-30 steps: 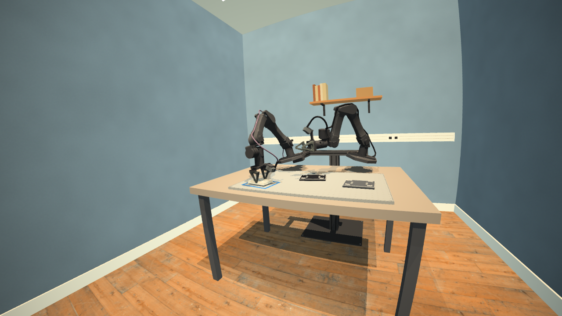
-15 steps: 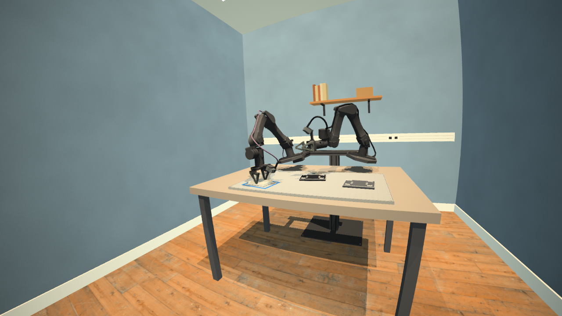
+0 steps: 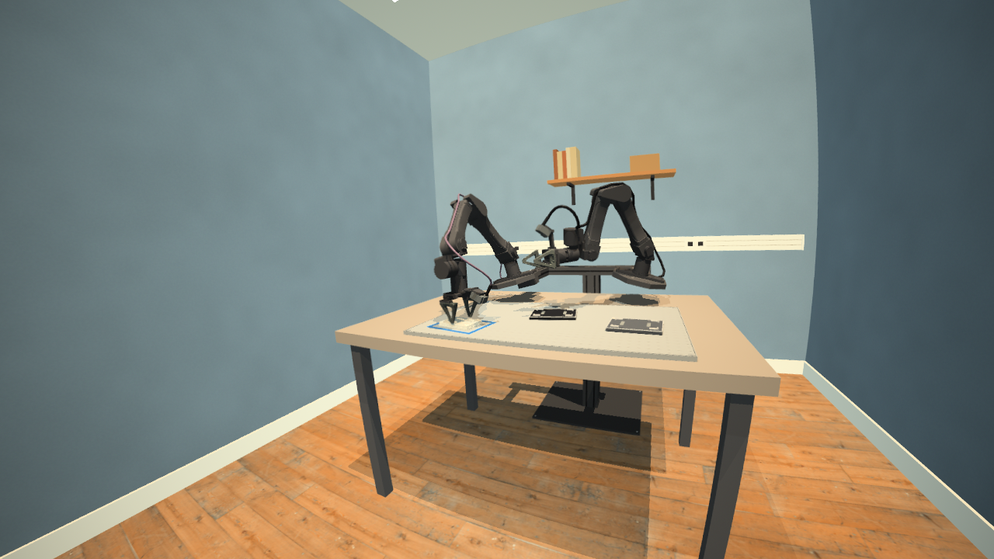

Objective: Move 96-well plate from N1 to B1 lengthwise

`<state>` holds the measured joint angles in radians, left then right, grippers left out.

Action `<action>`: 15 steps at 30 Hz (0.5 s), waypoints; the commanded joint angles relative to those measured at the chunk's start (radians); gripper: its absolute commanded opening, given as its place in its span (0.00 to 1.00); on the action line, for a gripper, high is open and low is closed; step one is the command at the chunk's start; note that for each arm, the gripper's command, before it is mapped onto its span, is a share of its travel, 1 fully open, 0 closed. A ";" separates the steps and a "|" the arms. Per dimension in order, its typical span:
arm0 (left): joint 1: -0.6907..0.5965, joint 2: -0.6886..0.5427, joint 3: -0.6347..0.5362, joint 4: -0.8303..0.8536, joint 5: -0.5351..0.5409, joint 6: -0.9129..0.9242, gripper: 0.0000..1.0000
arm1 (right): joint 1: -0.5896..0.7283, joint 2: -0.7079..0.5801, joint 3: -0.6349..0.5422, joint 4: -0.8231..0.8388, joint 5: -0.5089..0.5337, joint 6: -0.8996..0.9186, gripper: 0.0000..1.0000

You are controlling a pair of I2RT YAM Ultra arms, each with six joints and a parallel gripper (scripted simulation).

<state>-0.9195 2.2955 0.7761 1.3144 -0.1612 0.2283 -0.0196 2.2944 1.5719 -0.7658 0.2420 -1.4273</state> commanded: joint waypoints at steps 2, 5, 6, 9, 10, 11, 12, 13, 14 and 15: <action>-0.002 -0.019 0.034 0.013 0.004 0.003 1.00 | 0.025 -0.052 -0.027 0.022 -0.004 0.011 1.00; -0.002 -0.019 0.034 0.013 0.004 0.003 1.00 | 0.026 -0.057 -0.013 -0.010 -0.001 0.012 1.00; -0.002 -0.019 0.034 0.013 0.004 0.003 1.00 | 0.028 -0.062 -0.010 -0.018 0.000 0.014 1.00; -0.002 -0.019 0.034 0.013 0.004 0.003 1.00 | 0.032 -0.077 0.011 -0.044 0.002 0.018 1.00; -0.002 -0.019 0.034 0.013 0.004 0.003 1.00 | 0.033 -0.080 0.015 -0.050 -0.011 0.019 1.00; -0.002 -0.019 0.034 0.013 0.004 0.003 1.00 | 0.033 -0.080 0.015 -0.051 -0.011 0.019 1.00; -0.002 -0.019 0.034 0.013 0.004 0.003 1.00 | 0.033 -0.068 0.024 -0.057 -0.008 0.018 1.00; -0.002 -0.019 0.034 0.013 0.004 0.003 1.00 | 0.033 -0.064 0.038 -0.066 -0.001 0.017 1.00; -0.002 -0.019 0.034 0.013 0.004 0.003 1.00 | 0.034 -0.056 0.054 -0.079 -0.001 0.019 1.00; -0.002 -0.019 0.034 0.013 0.004 0.003 1.00 | 0.036 -0.069 0.075 -0.103 0.002 0.022 1.00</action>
<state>-0.9195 2.2955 0.7761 1.3144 -0.1612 0.2283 -0.0021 2.2475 1.5829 -0.8112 0.2424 -1.4158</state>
